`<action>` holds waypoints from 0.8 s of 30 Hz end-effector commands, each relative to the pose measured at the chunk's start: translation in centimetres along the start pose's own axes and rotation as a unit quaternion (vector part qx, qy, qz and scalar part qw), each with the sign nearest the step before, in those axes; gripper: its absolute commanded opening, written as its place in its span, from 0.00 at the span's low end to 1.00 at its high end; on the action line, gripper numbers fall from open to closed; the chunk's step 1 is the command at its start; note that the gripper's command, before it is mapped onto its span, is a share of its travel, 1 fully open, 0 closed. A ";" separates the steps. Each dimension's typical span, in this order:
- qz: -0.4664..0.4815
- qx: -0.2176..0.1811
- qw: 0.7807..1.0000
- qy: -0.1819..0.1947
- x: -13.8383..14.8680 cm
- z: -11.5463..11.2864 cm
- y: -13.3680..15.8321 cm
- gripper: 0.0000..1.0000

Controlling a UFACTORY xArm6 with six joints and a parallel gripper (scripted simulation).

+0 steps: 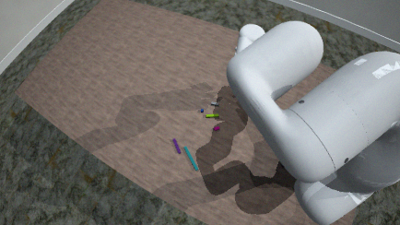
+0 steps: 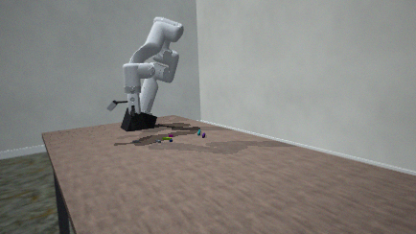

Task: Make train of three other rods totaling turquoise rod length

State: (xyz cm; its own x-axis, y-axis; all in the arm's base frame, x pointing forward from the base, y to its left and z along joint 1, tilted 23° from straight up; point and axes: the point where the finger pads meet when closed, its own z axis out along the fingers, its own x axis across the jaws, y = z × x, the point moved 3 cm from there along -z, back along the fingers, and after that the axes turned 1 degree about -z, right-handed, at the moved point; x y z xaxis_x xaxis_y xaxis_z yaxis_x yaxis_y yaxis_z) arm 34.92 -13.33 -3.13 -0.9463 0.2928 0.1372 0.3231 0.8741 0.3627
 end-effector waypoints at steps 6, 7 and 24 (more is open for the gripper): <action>0.000 0.000 1.000 -0.002 -0.1 -0.1 0.0 0.24; 0.000 0.000 1.000 -0.002 -0.1 -0.1 0.0 0.24; 0.000 0.000 1.000 -0.002 -0.2 0.6 0.0 0.24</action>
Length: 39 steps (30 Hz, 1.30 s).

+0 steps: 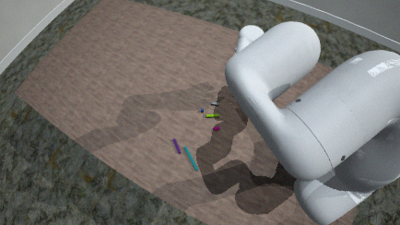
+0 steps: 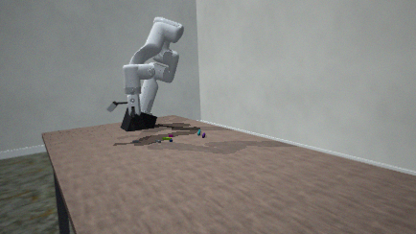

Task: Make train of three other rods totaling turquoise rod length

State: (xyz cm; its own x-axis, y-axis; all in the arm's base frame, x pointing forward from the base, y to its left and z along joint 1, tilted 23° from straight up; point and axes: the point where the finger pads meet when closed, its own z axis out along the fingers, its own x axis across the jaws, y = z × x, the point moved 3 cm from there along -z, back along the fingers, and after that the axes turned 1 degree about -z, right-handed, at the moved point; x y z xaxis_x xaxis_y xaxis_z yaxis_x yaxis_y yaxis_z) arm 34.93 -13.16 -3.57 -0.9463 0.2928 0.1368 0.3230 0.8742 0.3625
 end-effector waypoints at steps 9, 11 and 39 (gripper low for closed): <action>0.000 0.000 1.000 -0.002 -0.2 1.0 0.0 0.24; 0.000 0.000 1.000 -0.002 -0.2 1.3 0.0 0.24; 0.000 0.000 1.000 -0.002 -0.4 4.4 0.0 0.24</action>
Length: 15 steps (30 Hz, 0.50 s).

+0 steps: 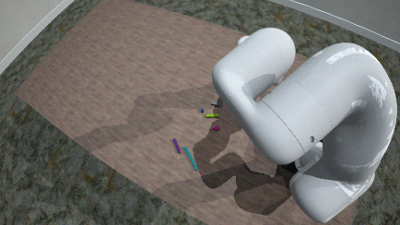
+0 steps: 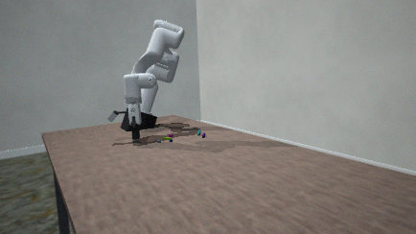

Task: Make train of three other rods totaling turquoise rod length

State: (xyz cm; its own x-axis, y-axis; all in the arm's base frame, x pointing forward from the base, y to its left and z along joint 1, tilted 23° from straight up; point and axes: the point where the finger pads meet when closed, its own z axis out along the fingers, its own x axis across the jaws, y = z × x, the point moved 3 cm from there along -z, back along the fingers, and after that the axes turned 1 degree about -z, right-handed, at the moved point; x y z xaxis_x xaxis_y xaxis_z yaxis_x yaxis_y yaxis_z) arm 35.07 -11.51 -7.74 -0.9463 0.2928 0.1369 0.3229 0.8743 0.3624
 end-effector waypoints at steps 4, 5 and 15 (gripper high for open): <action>0.000 0.000 1.000 -0.002 -0.1 0.1 0.0 0.24; 0.000 0.000 1.000 -0.002 -0.1 0.1 0.0 0.24; 0.000 0.000 1.000 -0.002 -0.2 0.1 0.0 0.24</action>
